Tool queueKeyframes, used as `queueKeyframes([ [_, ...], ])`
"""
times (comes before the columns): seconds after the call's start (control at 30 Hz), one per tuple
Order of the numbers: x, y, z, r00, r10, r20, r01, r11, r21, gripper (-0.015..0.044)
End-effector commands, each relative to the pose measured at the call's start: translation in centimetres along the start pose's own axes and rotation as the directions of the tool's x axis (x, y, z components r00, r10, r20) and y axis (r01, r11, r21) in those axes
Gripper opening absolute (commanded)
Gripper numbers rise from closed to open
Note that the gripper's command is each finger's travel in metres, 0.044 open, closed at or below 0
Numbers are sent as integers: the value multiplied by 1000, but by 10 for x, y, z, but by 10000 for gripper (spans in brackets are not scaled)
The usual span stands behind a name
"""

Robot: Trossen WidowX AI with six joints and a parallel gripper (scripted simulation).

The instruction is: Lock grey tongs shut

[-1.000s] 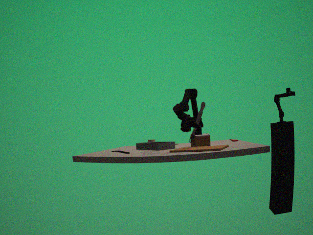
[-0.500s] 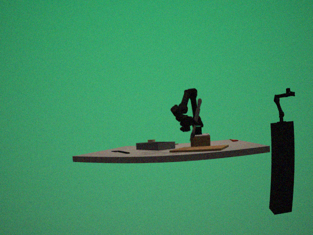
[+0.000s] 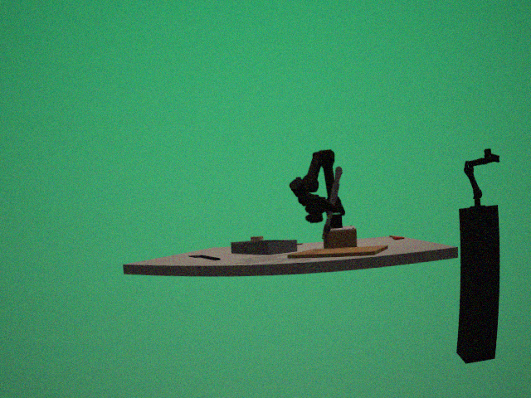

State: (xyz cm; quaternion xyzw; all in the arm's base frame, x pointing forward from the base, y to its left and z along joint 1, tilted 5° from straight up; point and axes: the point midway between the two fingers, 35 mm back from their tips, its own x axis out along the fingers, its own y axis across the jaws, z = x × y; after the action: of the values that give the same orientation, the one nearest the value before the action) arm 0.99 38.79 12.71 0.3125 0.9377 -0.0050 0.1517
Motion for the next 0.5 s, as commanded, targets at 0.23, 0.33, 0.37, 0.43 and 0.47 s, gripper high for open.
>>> queueKeyframes([
  [0.23,0,0,-2,1000,-4,-9,4,1000,-1,-150],
  [0.33,0,0,-2,1000,-4,-9,4,1000,-1,-150],
  [0.37,0,0,-2,1000,-4,-9,4,1000,-1,-150],
  [0.43,0,0,-2,1000,-3,-6,3,1000,0,-150],
  [0.47,1,1,-2,1000,-2,1,2,1000,3,-150],
])
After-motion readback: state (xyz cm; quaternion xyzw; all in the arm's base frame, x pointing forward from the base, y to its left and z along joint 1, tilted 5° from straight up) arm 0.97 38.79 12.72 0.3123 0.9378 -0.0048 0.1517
